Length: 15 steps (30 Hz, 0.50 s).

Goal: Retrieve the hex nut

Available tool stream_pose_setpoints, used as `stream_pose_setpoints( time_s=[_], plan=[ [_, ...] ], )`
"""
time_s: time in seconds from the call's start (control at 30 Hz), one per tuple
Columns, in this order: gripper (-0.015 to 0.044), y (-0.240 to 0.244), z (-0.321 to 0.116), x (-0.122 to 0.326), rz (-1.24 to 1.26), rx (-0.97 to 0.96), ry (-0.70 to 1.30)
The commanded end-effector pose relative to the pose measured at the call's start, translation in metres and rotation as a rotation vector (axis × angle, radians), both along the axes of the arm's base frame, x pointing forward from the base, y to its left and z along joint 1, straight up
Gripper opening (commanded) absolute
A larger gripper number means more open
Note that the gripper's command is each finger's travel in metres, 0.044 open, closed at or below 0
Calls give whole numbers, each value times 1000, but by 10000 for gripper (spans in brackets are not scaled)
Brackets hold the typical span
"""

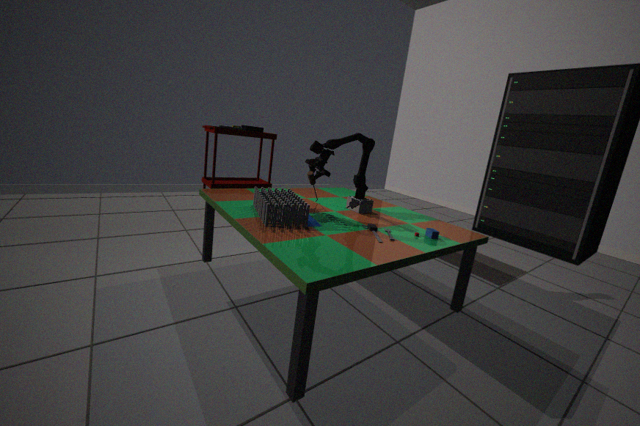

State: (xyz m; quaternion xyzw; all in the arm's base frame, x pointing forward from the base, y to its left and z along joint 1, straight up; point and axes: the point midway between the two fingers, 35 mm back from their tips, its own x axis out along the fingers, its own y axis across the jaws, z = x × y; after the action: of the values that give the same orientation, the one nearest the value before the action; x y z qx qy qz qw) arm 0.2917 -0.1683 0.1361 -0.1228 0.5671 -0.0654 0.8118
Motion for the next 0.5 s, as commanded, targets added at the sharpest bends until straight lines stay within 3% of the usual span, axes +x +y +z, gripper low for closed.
stream_pose_setpoints(
  time_s=[0.0, 0.47],
  plan=[
    [0, -13, 4, -3, -118, 47, -35],
    [0, -57, 4, -25, -526, 212, -121]
  ],
)
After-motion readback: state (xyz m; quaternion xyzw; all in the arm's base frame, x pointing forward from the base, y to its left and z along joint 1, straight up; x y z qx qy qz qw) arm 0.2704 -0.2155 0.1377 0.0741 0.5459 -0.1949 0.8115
